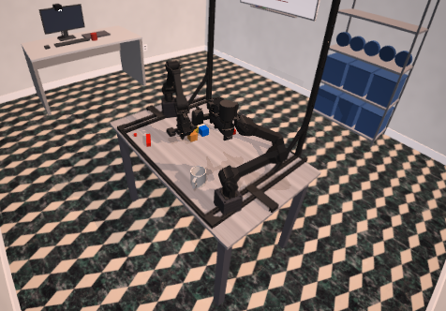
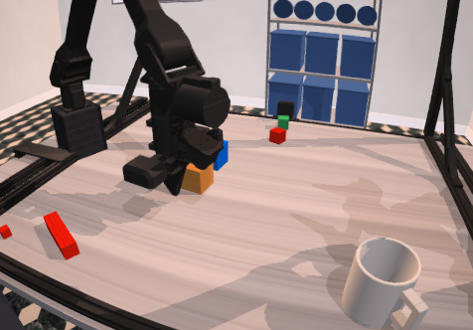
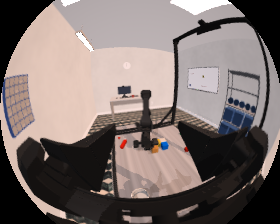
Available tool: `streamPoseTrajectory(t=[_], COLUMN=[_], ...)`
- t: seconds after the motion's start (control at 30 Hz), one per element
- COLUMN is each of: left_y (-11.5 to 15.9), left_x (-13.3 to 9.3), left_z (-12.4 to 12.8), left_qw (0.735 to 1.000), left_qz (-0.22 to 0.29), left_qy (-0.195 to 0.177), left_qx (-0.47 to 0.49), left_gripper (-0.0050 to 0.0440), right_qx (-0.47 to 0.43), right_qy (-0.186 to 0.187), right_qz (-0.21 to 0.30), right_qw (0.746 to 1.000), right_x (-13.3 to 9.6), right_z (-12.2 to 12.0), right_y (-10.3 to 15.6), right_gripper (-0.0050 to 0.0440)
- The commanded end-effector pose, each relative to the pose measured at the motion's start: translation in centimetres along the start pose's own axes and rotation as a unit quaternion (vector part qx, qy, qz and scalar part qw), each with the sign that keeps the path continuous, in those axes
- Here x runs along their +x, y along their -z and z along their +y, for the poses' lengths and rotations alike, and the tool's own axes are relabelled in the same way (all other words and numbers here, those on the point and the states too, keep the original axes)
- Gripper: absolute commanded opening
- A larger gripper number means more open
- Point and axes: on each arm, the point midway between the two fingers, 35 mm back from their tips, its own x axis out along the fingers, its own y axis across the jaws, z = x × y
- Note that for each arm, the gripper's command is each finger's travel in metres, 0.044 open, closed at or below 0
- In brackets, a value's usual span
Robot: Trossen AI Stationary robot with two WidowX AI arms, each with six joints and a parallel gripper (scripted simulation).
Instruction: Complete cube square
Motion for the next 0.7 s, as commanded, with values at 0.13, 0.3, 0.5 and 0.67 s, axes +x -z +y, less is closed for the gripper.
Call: streamPoseTrajectory(t=[0.13,0.3,0.5,0.67], left_y=[0.0,0.0,0.0,0.0], left_x=[0.0,0.0,0.0,0.0], left_z=[0.0,0.0,0.0,0.0], left_qw=[1.0,1.0,1.0,1.0], left_qz=[0.0,0.0,0.0,0.0], left_qy=[0.001,0.001,0.001,0.001], left_qx=[-0.002,-0.002,-0.002,-0.002], left_gripper=[0.04,0.04,0.04,0.04], right_qx=[0.0,0.0,0.0,0.0], right_qy=[-0.001,-0.001,-0.001,-0.001], right_qz=[-0.001,-0.001,-0.001,-0.001], right_qw=[1.0,1.0,1.0,1.0], right_x=[0.0,0.0,0.0,0.0], right_z=[0.5,0.8,1.1,1.3], right_y=[0.0,0.0,0.0,0.0], right_gripper=[0.0,0.0,0.0,0.0])
